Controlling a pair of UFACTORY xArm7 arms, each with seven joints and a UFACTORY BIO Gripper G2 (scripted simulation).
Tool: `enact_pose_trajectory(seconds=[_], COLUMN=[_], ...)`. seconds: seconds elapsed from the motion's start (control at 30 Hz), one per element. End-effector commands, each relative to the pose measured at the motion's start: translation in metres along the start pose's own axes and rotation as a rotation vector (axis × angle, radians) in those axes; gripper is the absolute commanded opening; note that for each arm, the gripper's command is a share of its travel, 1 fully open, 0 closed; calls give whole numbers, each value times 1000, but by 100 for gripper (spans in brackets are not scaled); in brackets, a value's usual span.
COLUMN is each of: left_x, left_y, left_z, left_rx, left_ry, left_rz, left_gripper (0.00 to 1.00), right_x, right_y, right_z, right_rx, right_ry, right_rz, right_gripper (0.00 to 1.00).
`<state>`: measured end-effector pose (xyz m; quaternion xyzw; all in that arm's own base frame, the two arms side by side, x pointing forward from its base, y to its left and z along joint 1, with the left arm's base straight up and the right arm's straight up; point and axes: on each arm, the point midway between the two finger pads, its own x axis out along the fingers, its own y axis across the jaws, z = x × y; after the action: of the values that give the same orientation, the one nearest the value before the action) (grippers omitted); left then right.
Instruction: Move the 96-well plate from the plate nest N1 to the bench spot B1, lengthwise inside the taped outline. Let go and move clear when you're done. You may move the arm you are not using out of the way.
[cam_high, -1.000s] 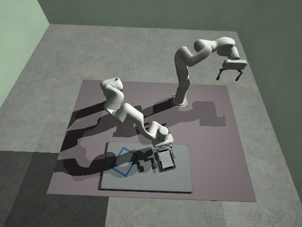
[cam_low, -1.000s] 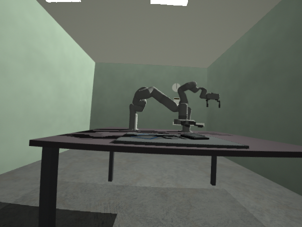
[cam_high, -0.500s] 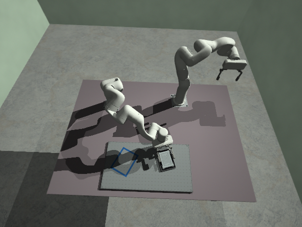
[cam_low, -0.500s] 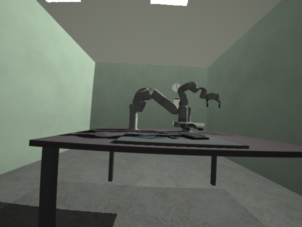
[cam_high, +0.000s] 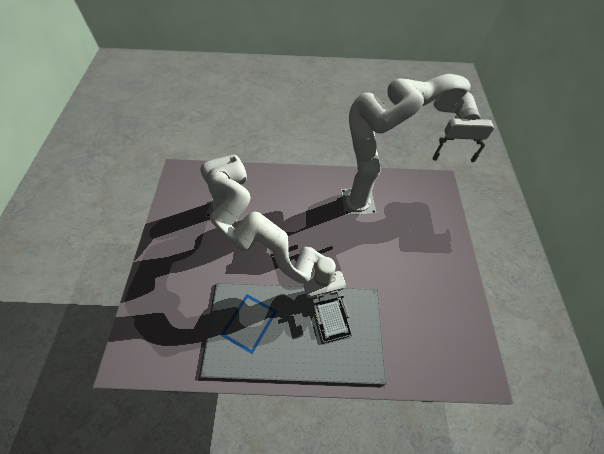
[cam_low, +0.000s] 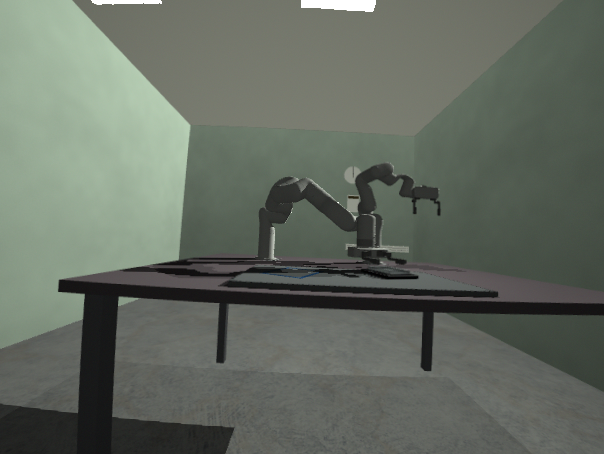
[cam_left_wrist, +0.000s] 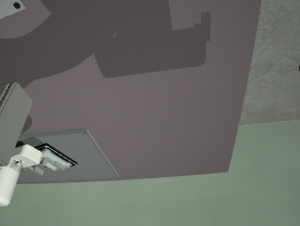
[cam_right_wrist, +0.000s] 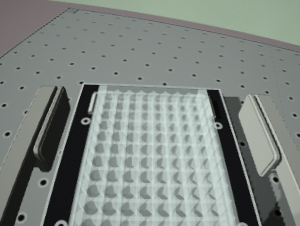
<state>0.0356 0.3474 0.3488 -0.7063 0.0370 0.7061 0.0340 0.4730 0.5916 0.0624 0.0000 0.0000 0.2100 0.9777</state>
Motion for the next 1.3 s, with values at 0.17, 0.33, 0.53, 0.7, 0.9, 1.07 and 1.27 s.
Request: enact_pose_trajectory(seconds=[0.17,0.33,0.53,0.7,0.9,1.07,1.27], left_x=[-1,-1,-1,-1,-1,-1,-1], left_y=[0,0,0,0,0,0,0], left_z=[0,0,0,0,0,0,0], left_rx=[0,0,0,0,0,0,0], left_ry=[-1,-1,-1,-1,-1,-1,-1], left_rz=[-3,-3,-3,-3,-3,-3,-3], left_gripper=[100,100,100,100,100,100,100], right_x=[1,1,1,1,1,1,1], right_y=[1,1,1,1,1,1,1], right_z=[1,-3,-5,-9,-13,-15,-17], right_rx=[3,3,3,3,3,3,3], right_ry=[-4,-4,-4,-4,-4,-4,-4], right_rz=[0,0,0,0,0,0,0], right_gripper=[37,37,37,37,37,37,37])
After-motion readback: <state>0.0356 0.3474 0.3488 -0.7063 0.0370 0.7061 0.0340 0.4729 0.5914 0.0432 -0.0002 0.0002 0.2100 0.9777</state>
